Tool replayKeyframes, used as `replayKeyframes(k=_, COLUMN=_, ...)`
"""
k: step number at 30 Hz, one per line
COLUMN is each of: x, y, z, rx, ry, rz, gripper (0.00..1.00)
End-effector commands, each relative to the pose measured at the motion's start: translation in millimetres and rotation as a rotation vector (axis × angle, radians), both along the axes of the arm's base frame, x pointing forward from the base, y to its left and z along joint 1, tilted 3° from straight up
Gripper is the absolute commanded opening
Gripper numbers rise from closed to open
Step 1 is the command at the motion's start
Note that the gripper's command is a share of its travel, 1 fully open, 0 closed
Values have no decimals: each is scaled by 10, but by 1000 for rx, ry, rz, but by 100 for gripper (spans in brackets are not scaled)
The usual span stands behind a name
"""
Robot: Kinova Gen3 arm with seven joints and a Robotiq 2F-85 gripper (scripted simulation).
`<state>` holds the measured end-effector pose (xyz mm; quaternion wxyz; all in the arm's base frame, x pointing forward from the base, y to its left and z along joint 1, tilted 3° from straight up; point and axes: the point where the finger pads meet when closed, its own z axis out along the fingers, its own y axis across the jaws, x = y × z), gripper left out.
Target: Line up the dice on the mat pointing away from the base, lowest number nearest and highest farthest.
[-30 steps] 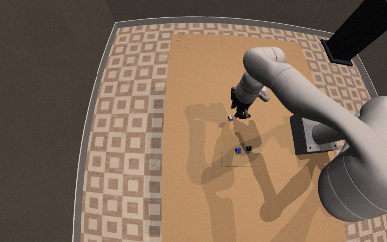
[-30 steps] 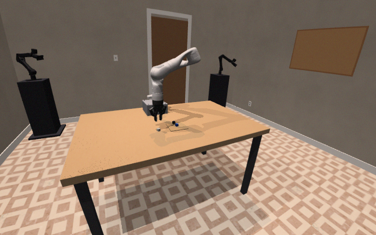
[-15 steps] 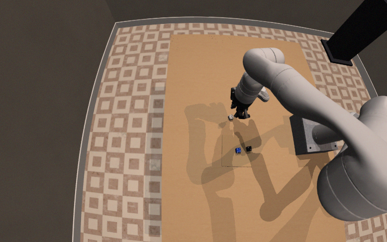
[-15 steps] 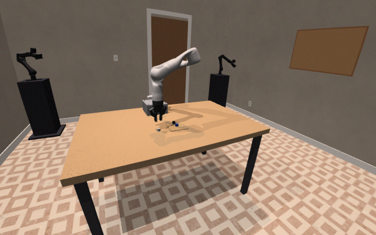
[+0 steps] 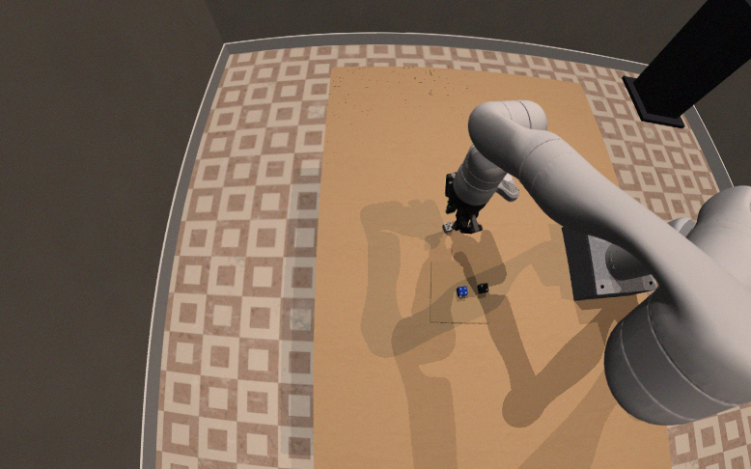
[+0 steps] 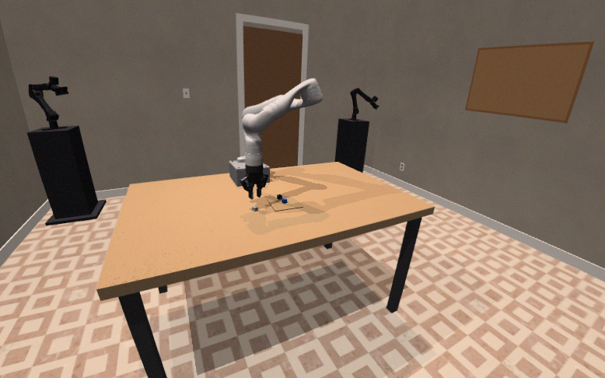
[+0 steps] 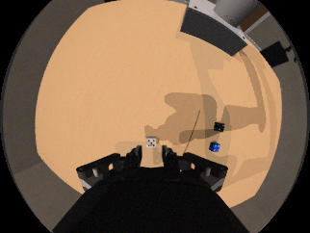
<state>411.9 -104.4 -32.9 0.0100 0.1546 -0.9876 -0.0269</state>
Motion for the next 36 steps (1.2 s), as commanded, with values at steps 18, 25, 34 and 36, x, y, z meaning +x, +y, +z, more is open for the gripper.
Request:
replayKeyframes(k=18, x=-15, y=-1, z=-266, rx=-2, ry=4, rz=-1, gripper=35)
replayKeyframes(k=25, x=-15, y=1, z=-310, rx=-2, ry=4, rz=-1, gripper=35)
replayKeyframes(k=34, x=-15, y=2, z=-340, rx=-2, ry=4, rz=-1, gripper=35)
replayKeyframes(k=36, x=-15, y=2, z=-340, rx=-2, ry=4, rz=-1, gripper=35)
